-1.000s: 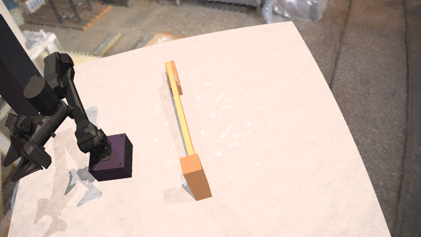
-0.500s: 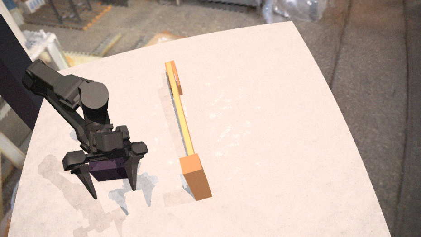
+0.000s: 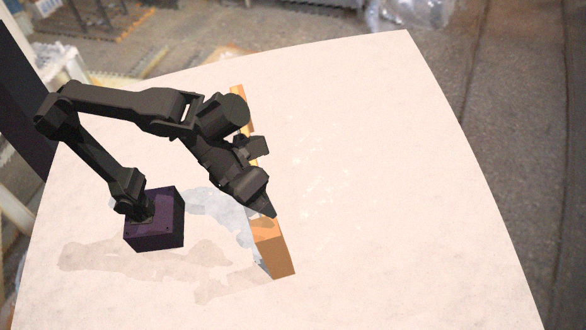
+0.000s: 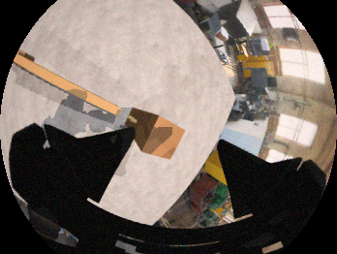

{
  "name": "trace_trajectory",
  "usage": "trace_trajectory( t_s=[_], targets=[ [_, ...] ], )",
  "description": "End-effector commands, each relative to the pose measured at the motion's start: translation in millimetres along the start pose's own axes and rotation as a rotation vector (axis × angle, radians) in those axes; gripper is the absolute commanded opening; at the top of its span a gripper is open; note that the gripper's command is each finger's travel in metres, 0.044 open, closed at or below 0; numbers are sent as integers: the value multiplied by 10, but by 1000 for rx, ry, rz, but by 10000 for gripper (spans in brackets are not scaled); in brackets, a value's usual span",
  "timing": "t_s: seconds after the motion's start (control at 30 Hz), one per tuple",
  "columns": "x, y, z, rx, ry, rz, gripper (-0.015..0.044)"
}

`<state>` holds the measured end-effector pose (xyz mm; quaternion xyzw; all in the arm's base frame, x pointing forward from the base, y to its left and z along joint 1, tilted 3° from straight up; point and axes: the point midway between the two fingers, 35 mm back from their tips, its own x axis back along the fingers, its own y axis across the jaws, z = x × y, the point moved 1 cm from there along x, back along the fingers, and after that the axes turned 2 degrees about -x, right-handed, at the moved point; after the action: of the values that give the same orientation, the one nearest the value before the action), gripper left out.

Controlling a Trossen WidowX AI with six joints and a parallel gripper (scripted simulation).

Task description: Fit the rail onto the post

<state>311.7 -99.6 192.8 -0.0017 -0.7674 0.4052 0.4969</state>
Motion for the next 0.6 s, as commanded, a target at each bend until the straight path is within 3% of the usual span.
trace_trajectory(
  t_s=[0.0, 0.3, 0.57],
  targets=[
    [-187, 425, -201, 302, -27, -187, 440],
    [-418, 1433, -403, 1046, -187, -628, 440],
    [-407, 1474, -387, 1065, -194, -641, 440]
  ],
)
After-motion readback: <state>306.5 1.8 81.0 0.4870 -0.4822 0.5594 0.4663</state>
